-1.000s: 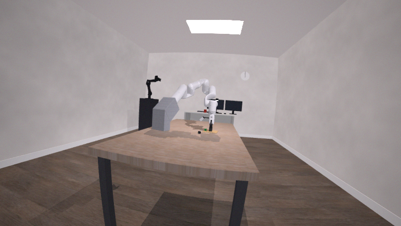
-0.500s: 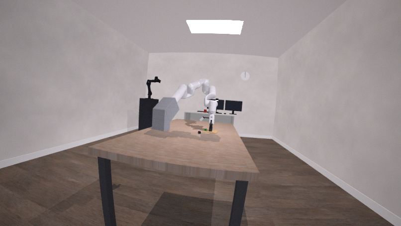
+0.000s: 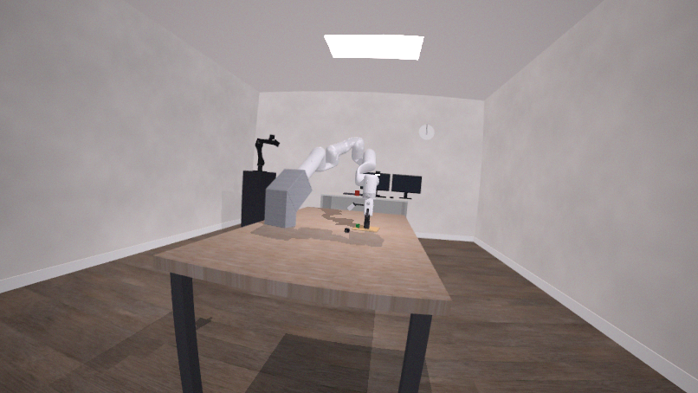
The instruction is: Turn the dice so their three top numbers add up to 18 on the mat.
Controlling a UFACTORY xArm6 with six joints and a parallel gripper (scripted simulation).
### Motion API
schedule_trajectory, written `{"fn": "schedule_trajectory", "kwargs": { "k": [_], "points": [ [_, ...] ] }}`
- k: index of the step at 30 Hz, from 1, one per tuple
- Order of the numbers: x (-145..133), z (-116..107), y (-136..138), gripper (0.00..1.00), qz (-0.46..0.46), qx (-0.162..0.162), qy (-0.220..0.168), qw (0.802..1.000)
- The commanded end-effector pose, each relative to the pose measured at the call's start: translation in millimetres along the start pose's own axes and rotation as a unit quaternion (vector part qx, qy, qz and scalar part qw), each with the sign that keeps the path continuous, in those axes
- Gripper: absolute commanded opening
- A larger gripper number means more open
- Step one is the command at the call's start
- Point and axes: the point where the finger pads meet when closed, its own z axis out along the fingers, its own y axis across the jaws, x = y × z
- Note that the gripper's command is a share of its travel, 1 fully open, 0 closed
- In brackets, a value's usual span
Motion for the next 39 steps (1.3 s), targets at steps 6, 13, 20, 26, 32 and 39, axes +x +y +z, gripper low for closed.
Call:
{"fn": "schedule_trajectory", "kwargs": {
  "k": [6,13,20,26,32,39],
  "points": [
    [-1,-1,0,0.36,0.0,0.0,-0.001,1.0],
    [-1,-3,0,0.36,0.0,0.0,-0.001,1.0],
    [-1,-16,0,0.36,0.0,0.0,-0.001,1.0],
    [-1,-47,0,0.36,0.0,0.0,-0.001,1.0],
    [-1,-77,0,0.36,0.0,0.0,-0.001,1.0],
    [-1,-89,0,0.36,0.0,0.0,-0.001,1.0]
  ]
}}
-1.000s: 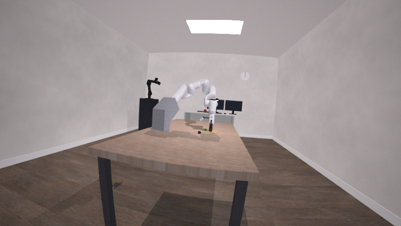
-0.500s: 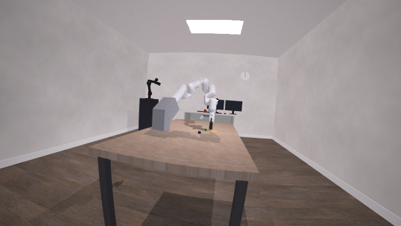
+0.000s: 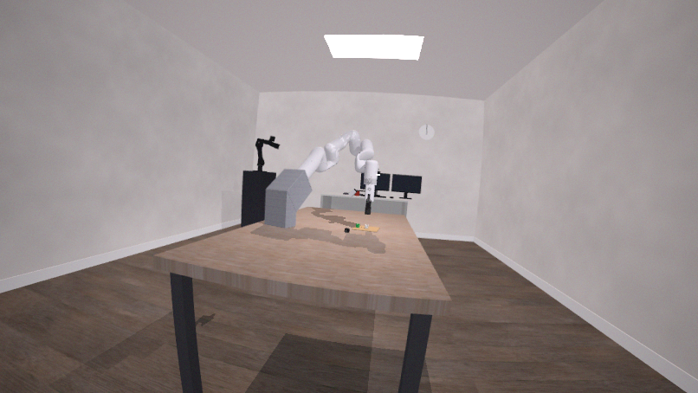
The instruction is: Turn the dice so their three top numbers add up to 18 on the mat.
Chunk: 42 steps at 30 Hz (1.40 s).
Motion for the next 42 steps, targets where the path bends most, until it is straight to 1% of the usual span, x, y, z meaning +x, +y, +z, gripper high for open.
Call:
{"fn": "schedule_trajectory", "kwargs": {
  "k": [1,4,5,25,26,27,28,32,33,34,35,38,39,40,41,42],
  "points": [
    [0,-9,0,0.36,0.0,0.0,0.0,1.0],
    [0,-10,0,0.36,0.0,0.0,0.0,1.0],
    [0,-10,0,1.0,0.0,0.0,0.0,1.0],
    [0,-10,-1,1.0,0.002,0.0,0.0,1.0],
    [4,-9,-9,1.0,0.013,0.001,0.0,1.0],
    [12,-8,-27,1.0,0.036,0.002,0.0,0.999],
    [25,-6,-52,1.0,0.07,0.004,0.0,0.998],
    [25,-6,-52,1.0,0.07,0.004,0.0,0.998],
    [43,-3,-79,1.0,0.11,0.004,0.0,0.994],
    [43,-3,-79,1.0,0.11,0.004,0.0,0.994],
    [63,0,-104,1.0,0.15,0.004,0.0,0.989],
    [63,1,-105,1.0,0.15,0.004,0.0,0.989],
    [82,4,-125,1.0,0.183,0.002,0.0,0.983],
    [82,4,-125,1.0,0.183,0.002,0.0,0.983],
    [95,7,-137,1.0,0.206,0.001,0.0,0.979],
    [95,7,-137,1.0,0.206,0.001,0.0,0.979]
  ]
}}
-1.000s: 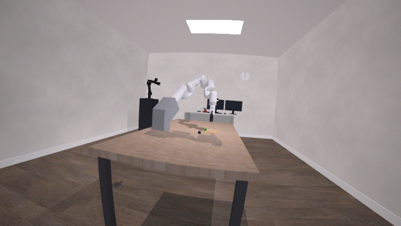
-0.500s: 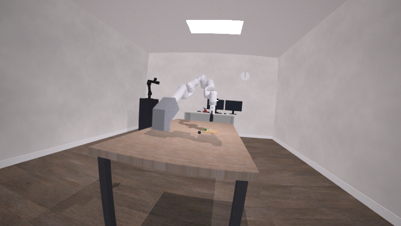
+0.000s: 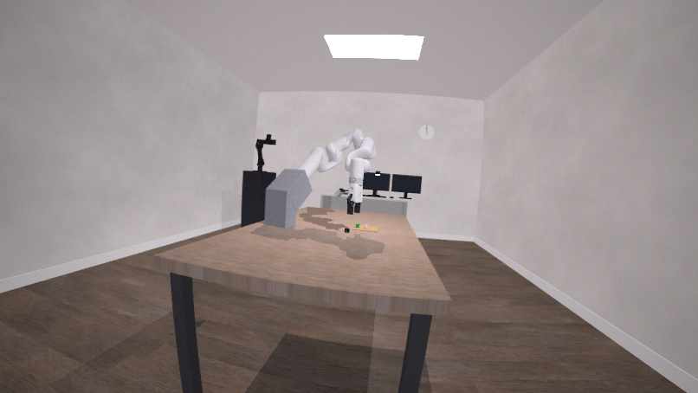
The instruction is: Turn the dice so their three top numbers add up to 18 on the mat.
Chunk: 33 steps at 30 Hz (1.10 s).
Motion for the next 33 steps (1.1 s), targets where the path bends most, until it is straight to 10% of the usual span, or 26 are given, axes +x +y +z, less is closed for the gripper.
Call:
{"fn": "schedule_trajectory", "kwargs": {
  "k": [1,2,3,33],
  "points": [
    [15.1,7.1,-46.2,1.0,0.058,-0.003,-0.001,0.998],
    [15.9,7.3,-47.4,1.0,0.059,-0.004,-0.001,0.998],
    [15.9,7.3,-47.4,0.36,0.059,-0.004,-0.001,0.998],
    [15.9,7.3,-47.4,0.36,0.059,-0.004,-0.001,0.998]
  ]
}}
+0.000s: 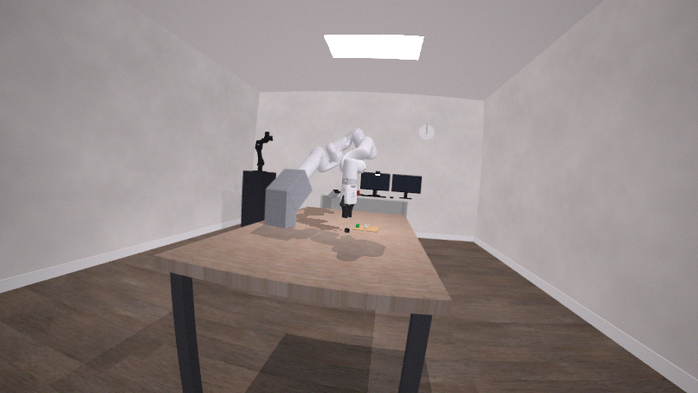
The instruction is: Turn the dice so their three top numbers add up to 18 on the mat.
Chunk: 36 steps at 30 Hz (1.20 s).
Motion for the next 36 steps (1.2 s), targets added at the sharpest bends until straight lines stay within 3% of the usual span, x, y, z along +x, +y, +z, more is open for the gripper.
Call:
{"fn": "schedule_trajectory", "kwargs": {
  "k": [1,25,36],
  "points": [
    [-1,-1,0,0.36,0.0,0.0,-0.001,1.0],
    [-1,7,0,0.36,0.0,0.0,-0.001,1.0],
    [-1,23,0,0.36,0.0,0.0,-0.001,1.0]
  ]
}}
